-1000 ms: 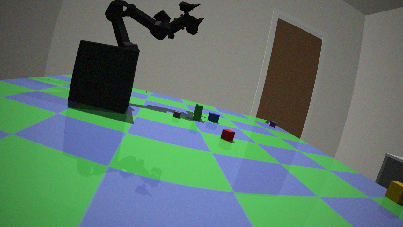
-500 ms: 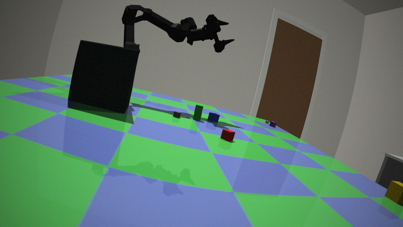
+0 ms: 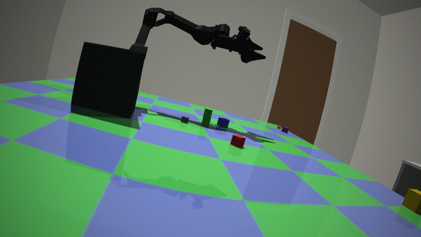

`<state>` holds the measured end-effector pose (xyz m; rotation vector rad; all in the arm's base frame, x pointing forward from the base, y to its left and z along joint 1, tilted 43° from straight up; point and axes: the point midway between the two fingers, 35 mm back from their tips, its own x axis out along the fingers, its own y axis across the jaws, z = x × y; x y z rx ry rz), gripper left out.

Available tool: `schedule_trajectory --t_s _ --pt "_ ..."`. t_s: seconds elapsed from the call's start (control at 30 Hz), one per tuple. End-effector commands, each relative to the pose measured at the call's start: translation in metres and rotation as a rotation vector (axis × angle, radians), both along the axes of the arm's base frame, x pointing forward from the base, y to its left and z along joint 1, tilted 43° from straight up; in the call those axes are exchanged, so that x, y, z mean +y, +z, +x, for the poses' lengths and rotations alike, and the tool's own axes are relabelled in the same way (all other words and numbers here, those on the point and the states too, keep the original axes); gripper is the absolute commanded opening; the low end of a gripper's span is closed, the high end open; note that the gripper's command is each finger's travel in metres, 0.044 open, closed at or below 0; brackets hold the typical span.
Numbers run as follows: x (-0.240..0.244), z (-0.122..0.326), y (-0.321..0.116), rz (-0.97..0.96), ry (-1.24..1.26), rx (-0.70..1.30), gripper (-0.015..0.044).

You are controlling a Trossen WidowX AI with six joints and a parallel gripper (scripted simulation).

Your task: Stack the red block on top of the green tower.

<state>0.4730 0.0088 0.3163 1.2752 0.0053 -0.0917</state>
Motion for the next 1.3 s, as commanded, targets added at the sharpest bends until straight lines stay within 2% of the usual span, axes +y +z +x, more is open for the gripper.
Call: schedule_trajectory --t_s 0.0,0.37,0.7,1.0,1.27 --pt "-0.010 0.017 -0.038 -0.174 0.038 0.151 0.0440" --pt "-0.046 0.036 -0.147 -0.610 0.281 0.543 0.0440" --pt "-0.076 0.020 -0.238 -0.859 0.656 0.779 0.0440" --pt "-0.098 -0.012 -0.304 -0.957 1.051 0.833 0.0440" --pt "-0.113 -0.047 -0.349 -0.956 1.377 0.741 0.0440"
